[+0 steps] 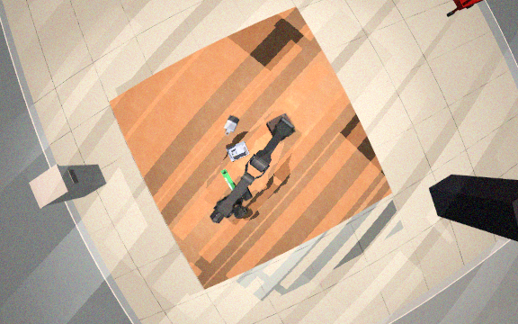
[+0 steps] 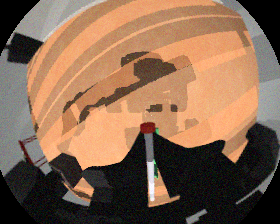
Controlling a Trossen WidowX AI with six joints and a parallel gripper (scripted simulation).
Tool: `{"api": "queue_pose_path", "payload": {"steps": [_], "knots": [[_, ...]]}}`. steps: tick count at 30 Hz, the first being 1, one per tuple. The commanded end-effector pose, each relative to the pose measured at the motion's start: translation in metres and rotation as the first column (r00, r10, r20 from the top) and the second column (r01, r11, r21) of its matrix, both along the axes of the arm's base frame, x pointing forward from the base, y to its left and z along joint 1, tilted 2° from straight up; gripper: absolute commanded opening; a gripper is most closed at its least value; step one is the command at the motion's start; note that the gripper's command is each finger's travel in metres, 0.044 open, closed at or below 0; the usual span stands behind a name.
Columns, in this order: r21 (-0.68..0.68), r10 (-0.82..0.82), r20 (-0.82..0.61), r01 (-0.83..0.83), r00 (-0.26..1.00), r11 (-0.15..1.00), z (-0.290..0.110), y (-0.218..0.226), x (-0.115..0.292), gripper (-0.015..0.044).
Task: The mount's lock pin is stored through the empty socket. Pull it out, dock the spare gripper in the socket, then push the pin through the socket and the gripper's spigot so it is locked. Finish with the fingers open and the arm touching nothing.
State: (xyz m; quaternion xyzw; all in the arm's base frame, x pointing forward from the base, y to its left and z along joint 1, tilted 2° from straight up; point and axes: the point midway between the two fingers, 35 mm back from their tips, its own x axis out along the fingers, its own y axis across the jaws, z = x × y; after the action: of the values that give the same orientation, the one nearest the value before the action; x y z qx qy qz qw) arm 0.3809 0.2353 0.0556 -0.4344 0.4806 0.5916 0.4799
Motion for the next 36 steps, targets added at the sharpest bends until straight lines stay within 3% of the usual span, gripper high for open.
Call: {"api": "queue_pose_path", "payload": {"steps": [1, 36], "knots": [[0.0, 0.008, 0.011, -0.008, 1.0, 1.0, 0.003, 0.003, 0.005, 0.0], [0.005, 0.012, 0.009, -0.012, 1.0, 1.0, -0.048, 0.005, 0.008, 0.0]]}}
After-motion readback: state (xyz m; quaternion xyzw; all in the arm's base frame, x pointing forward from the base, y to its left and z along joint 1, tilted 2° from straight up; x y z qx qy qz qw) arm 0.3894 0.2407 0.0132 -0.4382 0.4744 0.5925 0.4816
